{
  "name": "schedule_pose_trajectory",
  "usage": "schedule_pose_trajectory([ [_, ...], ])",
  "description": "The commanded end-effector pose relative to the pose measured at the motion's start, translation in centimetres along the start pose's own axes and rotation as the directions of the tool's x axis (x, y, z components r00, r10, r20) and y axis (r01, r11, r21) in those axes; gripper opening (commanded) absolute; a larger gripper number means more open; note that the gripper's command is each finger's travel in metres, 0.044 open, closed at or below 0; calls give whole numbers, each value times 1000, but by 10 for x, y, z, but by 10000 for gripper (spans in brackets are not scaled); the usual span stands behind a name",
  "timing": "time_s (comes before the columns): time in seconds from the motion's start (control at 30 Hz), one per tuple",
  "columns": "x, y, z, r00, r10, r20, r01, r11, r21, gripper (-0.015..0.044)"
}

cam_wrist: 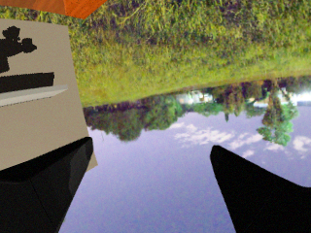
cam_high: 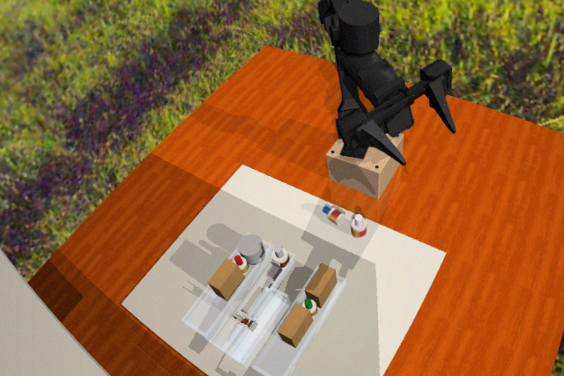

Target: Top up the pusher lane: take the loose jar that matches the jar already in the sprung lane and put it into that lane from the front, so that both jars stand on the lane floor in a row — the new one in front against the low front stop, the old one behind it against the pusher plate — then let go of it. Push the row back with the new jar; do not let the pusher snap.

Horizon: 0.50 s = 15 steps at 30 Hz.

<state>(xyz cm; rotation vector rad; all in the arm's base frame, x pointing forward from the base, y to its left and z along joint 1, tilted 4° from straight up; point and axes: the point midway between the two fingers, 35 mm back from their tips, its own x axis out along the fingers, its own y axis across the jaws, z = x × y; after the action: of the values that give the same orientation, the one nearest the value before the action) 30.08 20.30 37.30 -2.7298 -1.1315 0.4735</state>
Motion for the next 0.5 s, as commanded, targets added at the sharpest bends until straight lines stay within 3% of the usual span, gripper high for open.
schedule_pose_trajectory([
  [0.0, 1, 1, 2, 1000, 3, 5, -3, 1000, 18, 426],
  [0.13, 12, 20, 37, 992, 61, 114, -100, 923, 372, 440],
  [0.27, 19, 40, 82, 961, 124, 248, -267, 658, 704, 440],
  [0.47, 21, 57, 125, 911, 175, 374, -411, 281, 867, 440],
])
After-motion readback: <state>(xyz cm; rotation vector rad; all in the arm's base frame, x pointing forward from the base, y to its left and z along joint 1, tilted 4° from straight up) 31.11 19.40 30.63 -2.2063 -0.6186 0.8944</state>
